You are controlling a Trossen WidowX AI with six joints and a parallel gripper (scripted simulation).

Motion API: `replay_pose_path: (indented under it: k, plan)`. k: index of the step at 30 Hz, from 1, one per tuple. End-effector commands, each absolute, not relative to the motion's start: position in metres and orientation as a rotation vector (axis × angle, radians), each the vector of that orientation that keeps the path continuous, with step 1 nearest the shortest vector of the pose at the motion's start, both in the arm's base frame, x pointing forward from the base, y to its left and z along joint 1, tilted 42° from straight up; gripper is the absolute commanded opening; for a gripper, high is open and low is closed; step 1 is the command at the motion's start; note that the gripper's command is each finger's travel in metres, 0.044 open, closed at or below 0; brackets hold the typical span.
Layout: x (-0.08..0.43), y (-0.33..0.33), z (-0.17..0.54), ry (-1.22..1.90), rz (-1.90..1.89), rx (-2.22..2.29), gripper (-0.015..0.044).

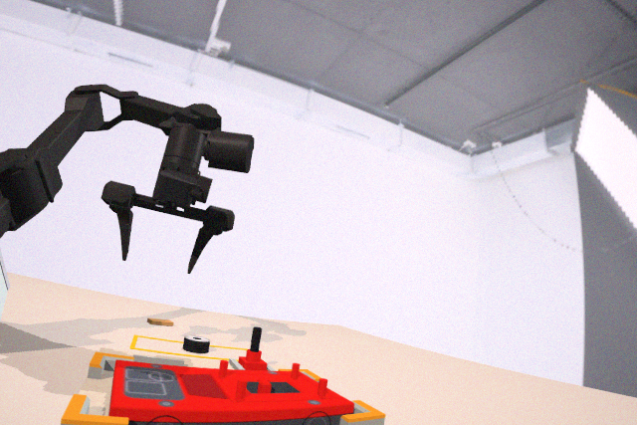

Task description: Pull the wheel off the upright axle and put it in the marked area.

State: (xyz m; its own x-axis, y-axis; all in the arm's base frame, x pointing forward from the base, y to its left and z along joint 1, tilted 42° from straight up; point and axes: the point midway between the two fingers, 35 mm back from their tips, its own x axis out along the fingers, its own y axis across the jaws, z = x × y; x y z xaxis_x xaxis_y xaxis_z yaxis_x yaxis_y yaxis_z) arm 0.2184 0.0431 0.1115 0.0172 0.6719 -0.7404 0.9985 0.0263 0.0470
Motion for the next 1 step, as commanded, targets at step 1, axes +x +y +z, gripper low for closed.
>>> replay_pose_path:
  k: [1]
  plan:
    - [0.2178, 0.0429, 0.1112, 1.716, -0.708, 1.701, 0.0440]
